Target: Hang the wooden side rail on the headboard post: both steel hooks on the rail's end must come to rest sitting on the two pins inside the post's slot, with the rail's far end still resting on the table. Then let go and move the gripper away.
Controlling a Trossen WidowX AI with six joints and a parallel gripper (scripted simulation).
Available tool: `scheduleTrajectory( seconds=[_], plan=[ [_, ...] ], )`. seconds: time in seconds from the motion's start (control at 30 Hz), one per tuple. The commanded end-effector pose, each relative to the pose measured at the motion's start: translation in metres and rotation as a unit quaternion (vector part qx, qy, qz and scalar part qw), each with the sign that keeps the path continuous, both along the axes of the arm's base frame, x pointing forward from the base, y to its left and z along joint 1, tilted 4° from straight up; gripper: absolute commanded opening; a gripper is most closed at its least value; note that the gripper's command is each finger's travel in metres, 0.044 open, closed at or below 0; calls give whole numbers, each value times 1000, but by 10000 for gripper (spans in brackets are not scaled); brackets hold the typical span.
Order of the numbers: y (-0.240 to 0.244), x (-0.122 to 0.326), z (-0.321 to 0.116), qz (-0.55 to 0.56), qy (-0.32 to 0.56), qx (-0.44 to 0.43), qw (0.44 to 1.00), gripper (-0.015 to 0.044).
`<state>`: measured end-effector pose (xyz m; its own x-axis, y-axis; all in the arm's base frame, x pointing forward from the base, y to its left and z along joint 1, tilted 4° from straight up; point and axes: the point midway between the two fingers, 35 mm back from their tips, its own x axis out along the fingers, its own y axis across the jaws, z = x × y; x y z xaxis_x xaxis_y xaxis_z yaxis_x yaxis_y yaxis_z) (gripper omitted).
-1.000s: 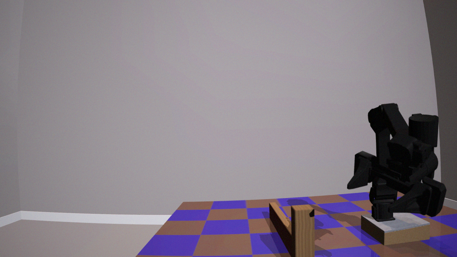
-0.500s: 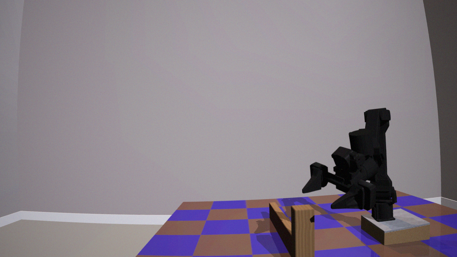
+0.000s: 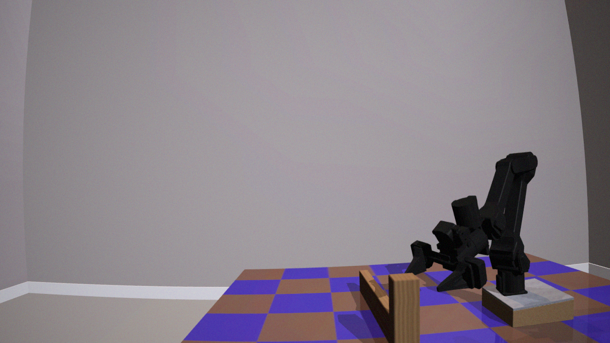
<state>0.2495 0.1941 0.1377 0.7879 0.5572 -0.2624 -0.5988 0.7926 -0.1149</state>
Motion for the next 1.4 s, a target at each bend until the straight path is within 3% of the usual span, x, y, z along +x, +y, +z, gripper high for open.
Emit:
scheduleTrajectory(
  seconds=[0.0,0.13,0.87,1.37],
  plan=[
    [-26,-17,-30,5,26,14,1000,440],
    [-41,-30,-48,8,42,24,999,440],
    [-40,-26,-48,15,47,13,999,440],
    [-51,22,-27,206,113,-108,966,440]
  ],
)
